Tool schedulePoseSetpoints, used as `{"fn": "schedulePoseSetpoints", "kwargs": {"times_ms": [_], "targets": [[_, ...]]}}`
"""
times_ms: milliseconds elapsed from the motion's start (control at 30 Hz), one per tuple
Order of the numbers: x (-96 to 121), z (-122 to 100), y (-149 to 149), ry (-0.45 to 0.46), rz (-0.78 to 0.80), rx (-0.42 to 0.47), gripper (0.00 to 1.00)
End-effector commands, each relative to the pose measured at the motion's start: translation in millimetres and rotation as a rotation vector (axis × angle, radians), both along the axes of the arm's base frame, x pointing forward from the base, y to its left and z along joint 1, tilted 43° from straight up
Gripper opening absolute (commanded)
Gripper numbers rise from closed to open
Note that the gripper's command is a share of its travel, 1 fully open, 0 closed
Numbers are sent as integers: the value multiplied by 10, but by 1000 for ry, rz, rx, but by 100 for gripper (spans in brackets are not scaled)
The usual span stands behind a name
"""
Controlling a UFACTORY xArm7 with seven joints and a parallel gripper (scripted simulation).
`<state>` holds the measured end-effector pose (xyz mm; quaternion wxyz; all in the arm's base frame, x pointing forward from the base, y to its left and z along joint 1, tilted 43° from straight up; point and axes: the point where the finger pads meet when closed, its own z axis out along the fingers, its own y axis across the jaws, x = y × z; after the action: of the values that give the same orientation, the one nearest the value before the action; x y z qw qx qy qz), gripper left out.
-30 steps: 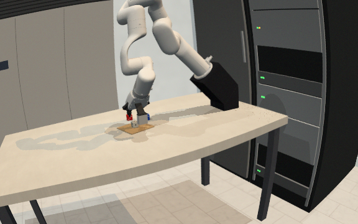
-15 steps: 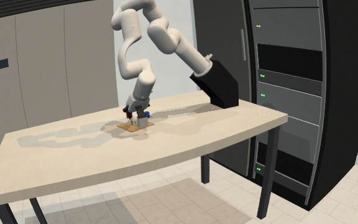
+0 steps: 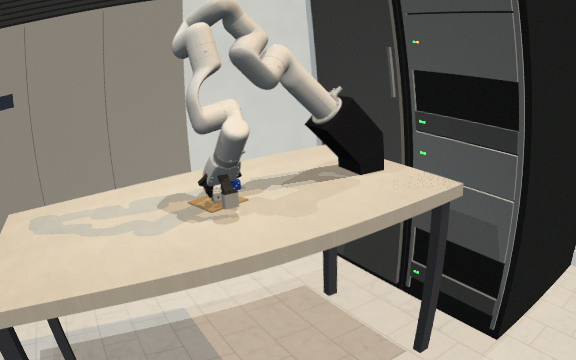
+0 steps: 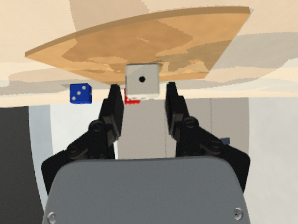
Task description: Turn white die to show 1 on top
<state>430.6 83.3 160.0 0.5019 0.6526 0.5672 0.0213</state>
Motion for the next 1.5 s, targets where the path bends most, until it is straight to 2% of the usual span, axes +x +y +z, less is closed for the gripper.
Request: {"fn": "schedulePoseSetpoints", "kwargs": {"times_ms": [0,1467], "targets": [[38,-36,11,-7,-32,-35,47],[86,-90,14,-7,-32,-35,47]]}}
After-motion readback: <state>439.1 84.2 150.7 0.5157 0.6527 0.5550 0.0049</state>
